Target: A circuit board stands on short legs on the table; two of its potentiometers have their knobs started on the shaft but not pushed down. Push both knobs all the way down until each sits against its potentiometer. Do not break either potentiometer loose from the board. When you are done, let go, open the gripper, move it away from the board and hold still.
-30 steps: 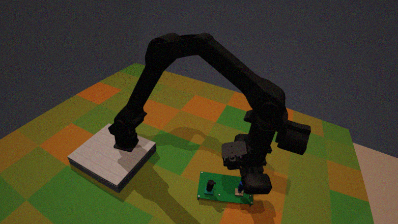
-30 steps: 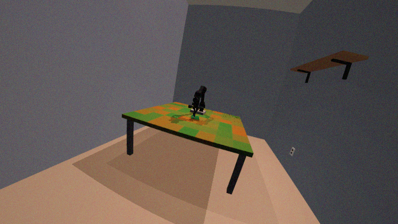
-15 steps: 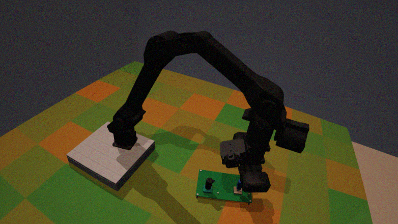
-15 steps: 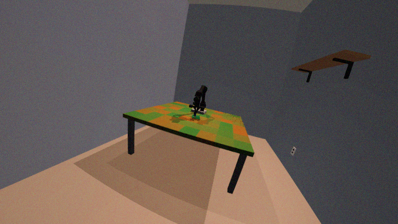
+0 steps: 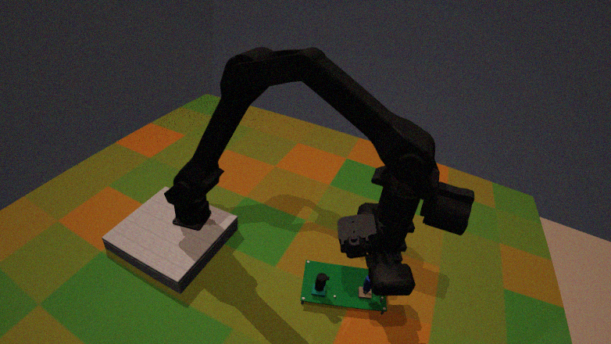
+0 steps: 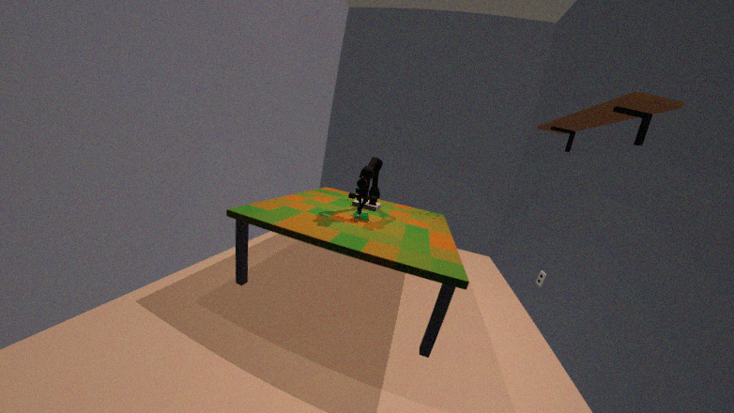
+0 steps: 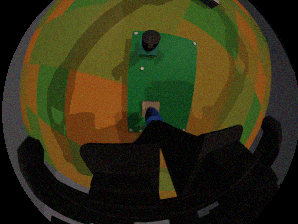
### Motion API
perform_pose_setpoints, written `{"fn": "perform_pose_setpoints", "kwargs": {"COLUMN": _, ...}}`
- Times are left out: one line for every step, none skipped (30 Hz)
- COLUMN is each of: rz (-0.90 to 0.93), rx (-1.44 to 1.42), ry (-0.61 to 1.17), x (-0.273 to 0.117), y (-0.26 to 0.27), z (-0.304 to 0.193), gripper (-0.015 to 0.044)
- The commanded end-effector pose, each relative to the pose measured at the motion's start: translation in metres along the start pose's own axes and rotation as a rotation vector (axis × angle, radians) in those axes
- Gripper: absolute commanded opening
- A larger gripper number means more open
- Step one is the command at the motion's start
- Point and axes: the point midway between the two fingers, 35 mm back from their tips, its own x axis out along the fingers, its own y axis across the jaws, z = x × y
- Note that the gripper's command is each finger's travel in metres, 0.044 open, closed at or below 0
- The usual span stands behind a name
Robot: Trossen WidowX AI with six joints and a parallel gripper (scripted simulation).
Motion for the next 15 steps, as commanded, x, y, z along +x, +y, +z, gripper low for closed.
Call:
{"fn": "perform_pose_setpoints", "kwargs": {"rz": 0.002, "rx": 0.004, "ry": -0.008, "x": 0.0091, "y": 0.0012, "z": -0.0007, "gripper": 0.0}}
{"fn": "perform_pose_setpoints", "kwargs": {"rz": 0.002, "rx": 0.004, "ry": -0.008, "x": 0.0093, "y": 0.0012, "z": -0.0007, "gripper": 0.0}}
{"fn": "perform_pose_setpoints", "kwargs": {"rz": 0.002, "rx": 0.004, "ry": -0.008, "x": 0.0097, "y": 0.0012, "z": -0.0007, "gripper": 0.0}}
{"fn": "perform_pose_setpoints", "kwargs": {"rz": 0.002, "rx": 0.004, "ry": -0.008, "x": 0.0102, "y": 0.0012, "z": -0.0007, "gripper": 0.0}}
{"fn": "perform_pose_setpoints", "kwargs": {"rz": 0.002, "rx": 0.004, "ry": -0.008, "x": 0.0108, "y": 0.0012, "z": -0.0007, "gripper": 0.0}}
{"fn": "perform_pose_setpoints", "kwargs": {"rz": 0.002, "rx": 0.004, "ry": -0.008, "x": 0.0111, "y": 0.0012, "z": -0.0007, "gripper": 0.0}}
{"fn": "perform_pose_setpoints", "kwargs": {"rz": 0.002, "rx": 0.004, "ry": -0.008, "x": 0.0111, "y": 0.0012, "z": -0.0007, "gripper": 0.0}}
{"fn": "perform_pose_setpoints", "kwargs": {"rz": 0.002, "rx": 0.004, "ry": -0.008, "x": 0.0111, "y": 0.0012, "z": -0.0007, "gripper": 0.0}}
{"fn": "perform_pose_setpoints", "kwargs": {"rz": 0.002, "rx": 0.004, "ry": -0.008, "x": 0.0111, "y": 0.0012, "z": -0.0007, "gripper": 0.0}}
{"fn": "perform_pose_setpoints", "kwargs": {"rz": 0.002, "rx": 0.004, "ry": -0.008, "x": 0.0111, "y": 0.0012, "z": -0.0007, "gripper": 0.0}}
{"fn": "perform_pose_setpoints", "kwargs": {"rz": 0.002, "rx": 0.004, "ry": -0.008, "x": 0.0111, "y": 0.0012, "z": -0.0007, "gripper": 0.0}}
{"fn": "perform_pose_setpoints", "kwargs": {"rz": 0.002, "rx": 0.004, "ry": -0.008, "x": 0.0111, "y": 0.0012, "z": -0.0007, "gripper": 0.0}}
{"fn": "perform_pose_setpoints", "kwargs": {"rz": 0.002, "rx": 0.004, "ry": -0.008, "x": 0.0111, "y": 0.0012, "z": -0.0007, "gripper": 0.0}}
{"fn": "perform_pose_setpoints", "kwargs": {"rz": 0.002, "rx": 0.004, "ry": -0.008, "x": 0.0111, "y": 0.0012, "z": -0.0007, "gripper": 0.0}}
{"fn": "perform_pose_setpoints", "kwargs": {"rz": 0.002, "rx": 0.004, "ry": -0.008, "x": 0.0111, "y": 0.0012, "z": -0.0007, "gripper": 0.0}}
